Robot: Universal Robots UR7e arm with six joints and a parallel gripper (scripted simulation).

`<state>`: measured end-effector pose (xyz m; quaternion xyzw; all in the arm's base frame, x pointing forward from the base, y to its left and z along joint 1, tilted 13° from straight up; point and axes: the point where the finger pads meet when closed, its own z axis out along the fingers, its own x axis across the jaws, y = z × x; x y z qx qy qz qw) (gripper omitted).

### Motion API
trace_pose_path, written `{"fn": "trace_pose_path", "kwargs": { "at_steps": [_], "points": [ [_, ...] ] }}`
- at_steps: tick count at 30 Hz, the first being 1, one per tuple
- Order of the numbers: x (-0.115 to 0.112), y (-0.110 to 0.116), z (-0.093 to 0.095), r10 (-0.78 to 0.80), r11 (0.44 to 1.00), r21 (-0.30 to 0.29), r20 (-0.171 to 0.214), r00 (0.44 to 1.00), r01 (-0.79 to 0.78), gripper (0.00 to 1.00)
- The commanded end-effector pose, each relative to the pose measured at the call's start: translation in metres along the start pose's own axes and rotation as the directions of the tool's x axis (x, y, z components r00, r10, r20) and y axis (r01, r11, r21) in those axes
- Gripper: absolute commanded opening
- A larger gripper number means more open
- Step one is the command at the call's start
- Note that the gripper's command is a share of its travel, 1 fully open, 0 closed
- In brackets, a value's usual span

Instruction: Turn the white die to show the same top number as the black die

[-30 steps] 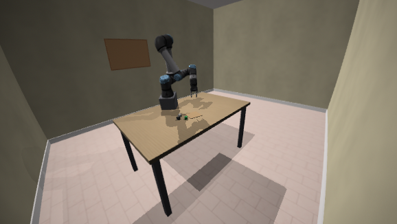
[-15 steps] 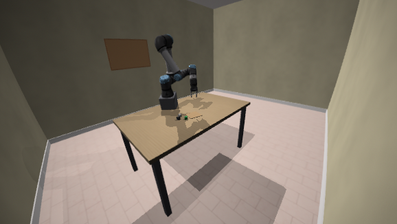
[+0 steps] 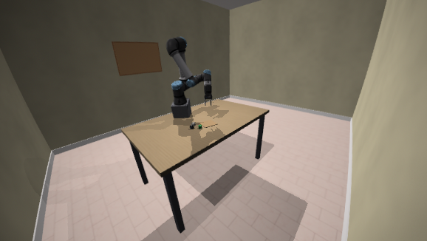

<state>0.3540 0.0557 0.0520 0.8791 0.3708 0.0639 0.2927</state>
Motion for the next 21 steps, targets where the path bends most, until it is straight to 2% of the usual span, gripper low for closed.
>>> {"fn": "trace_pose_path", "kwargs": {
  "at_steps": [1, 12, 16, 18, 21],
  "points": [
    [-0.005, 0.006, 0.006, 0.002, 1.0, 0.021, 0.009, 1.0, -0.003, 1.0],
    [-0.042, 0.041, 0.038, 0.022, 0.988, 0.149, 0.047, 0.999, -0.029, 1.0],
    [-0.062, 0.056, 0.051, 0.038, 0.978, 0.204, 0.052, 0.998, -0.048, 1.0],
    [-0.062, 0.056, 0.051, 0.038, 0.978, 0.204, 0.052, 0.998, -0.048, 1.0],
    [-0.078, 0.067, 0.06, 0.053, 0.968, 0.242, 0.051, 0.997, -0.064, 1.0]
  ]
}}
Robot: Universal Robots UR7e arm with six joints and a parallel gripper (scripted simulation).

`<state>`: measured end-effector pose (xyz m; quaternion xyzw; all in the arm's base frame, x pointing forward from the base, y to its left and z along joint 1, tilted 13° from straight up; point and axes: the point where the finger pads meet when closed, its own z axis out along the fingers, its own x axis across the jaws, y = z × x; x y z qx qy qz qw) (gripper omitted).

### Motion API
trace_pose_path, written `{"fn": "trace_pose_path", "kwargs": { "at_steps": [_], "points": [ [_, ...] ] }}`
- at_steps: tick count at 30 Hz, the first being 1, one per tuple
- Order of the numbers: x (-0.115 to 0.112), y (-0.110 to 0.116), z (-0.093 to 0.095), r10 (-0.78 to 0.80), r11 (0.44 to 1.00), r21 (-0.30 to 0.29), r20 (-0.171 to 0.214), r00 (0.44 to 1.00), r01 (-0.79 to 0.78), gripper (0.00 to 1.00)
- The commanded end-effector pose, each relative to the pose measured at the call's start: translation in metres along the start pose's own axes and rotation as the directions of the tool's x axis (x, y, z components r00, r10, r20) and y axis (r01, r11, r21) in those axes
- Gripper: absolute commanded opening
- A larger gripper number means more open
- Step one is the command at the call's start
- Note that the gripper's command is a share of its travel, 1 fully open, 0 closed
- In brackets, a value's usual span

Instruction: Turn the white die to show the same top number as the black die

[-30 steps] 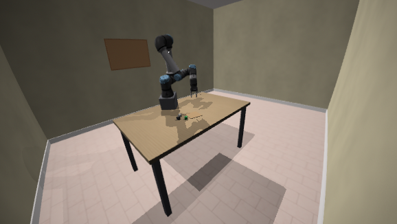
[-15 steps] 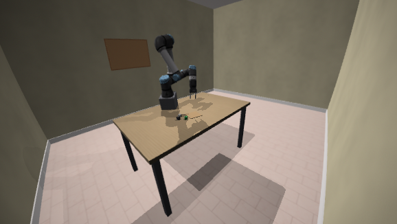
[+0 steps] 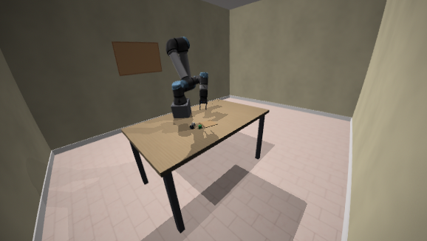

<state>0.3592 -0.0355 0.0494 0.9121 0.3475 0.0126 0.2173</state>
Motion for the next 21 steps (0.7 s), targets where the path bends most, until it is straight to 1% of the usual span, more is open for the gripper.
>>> {"fn": "trace_pose_path", "kwargs": {
  "at_steps": [1, 7, 12, 14, 21],
  "points": [
    [-0.023, 0.023, 0.013, 0.017, 0.997, 0.071, -0.01, 1.0, -0.016, 1.0],
    [-0.054, 0.046, 0.025, 0.052, 0.99, 0.134, -0.029, 0.998, -0.048, 1.0],
    [-0.078, 0.061, 0.031, 0.08, 0.983, 0.169, -0.049, 0.996, -0.071, 1.0],
    [-0.078, 0.061, 0.031, 0.08, 0.983, 0.169, -0.049, 0.996, -0.071, 1.0],
    [-0.1, 0.074, 0.036, 0.109, 0.977, 0.193, -0.07, 0.992, -0.093, 1.0]
  ]
}}
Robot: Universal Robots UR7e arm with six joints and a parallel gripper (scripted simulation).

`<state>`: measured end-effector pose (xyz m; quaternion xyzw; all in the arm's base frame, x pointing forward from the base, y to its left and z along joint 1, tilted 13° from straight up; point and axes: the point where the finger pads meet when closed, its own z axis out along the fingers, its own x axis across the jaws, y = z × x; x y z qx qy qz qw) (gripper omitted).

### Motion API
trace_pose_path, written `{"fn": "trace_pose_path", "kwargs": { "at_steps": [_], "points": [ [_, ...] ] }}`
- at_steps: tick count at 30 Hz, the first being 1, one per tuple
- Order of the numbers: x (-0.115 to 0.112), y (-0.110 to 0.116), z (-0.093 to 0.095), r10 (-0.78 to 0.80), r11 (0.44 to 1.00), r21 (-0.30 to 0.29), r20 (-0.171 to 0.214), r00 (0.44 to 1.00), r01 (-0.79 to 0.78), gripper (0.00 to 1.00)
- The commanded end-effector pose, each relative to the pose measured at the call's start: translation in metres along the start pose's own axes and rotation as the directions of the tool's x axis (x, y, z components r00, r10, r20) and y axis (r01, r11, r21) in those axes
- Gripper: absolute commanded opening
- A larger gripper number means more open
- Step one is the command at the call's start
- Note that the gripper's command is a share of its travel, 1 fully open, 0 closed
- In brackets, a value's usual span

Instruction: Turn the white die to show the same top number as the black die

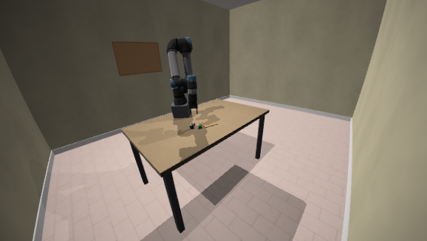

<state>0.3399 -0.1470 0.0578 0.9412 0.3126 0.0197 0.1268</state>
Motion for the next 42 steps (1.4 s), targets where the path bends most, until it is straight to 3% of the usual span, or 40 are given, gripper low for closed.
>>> {"fn": "trace_pose_path", "kwargs": {
  "at_steps": [1, 29, 42],
  "points": [
    [-0.015, 0.011, 0.001, 0.014, 1.0, 0.021, -0.023, 1.0, -0.013, 1.0],
    [-0.021, 0.016, 0.002, 0.021, 0.999, 0.027, -0.031, 0.999, -0.021, 1.0],
    [-0.02, 0.015, 0.033, 0.022, 0.999, 0.027, -0.031, 0.999, -0.021, 1.0]
  ]
}}
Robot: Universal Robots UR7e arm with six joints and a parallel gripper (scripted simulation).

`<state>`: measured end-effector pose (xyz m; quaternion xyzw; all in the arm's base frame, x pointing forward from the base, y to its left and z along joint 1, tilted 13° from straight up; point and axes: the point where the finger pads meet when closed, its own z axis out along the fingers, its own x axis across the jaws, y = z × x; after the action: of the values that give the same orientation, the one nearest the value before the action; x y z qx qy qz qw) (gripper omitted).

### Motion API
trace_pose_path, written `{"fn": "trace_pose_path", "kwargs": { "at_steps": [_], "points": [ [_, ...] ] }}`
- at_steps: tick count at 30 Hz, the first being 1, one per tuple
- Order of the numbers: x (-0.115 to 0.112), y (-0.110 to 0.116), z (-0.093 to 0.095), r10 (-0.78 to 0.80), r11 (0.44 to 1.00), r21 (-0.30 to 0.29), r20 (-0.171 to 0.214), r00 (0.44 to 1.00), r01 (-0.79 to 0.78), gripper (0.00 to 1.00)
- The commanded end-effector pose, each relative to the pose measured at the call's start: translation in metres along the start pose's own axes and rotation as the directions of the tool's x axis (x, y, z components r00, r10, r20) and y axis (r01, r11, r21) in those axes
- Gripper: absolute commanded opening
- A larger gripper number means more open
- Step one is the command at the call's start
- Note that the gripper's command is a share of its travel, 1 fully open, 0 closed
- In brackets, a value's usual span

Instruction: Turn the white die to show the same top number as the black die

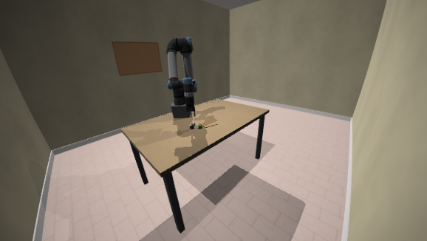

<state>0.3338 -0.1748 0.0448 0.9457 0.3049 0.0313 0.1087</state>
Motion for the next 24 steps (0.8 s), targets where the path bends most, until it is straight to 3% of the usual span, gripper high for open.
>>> {"fn": "trace_pose_path", "kwargs": {
  "at_steps": [1, 16, 24],
  "points": [
    [0.0, 0.001, 0.014, 0.0, 1.0, -0.001, 0.0, 1.0, 0.0, 1.0],
    [0.0, 0.001, 0.065, 0.0, 1.0, -0.001, 0.0, 1.0, 0.0, 1.0],
    [0.0, 0.001, 0.078, 0.0, 1.0, -0.001, 0.0, 1.0, 0.0, 1.0]
  ]
}}
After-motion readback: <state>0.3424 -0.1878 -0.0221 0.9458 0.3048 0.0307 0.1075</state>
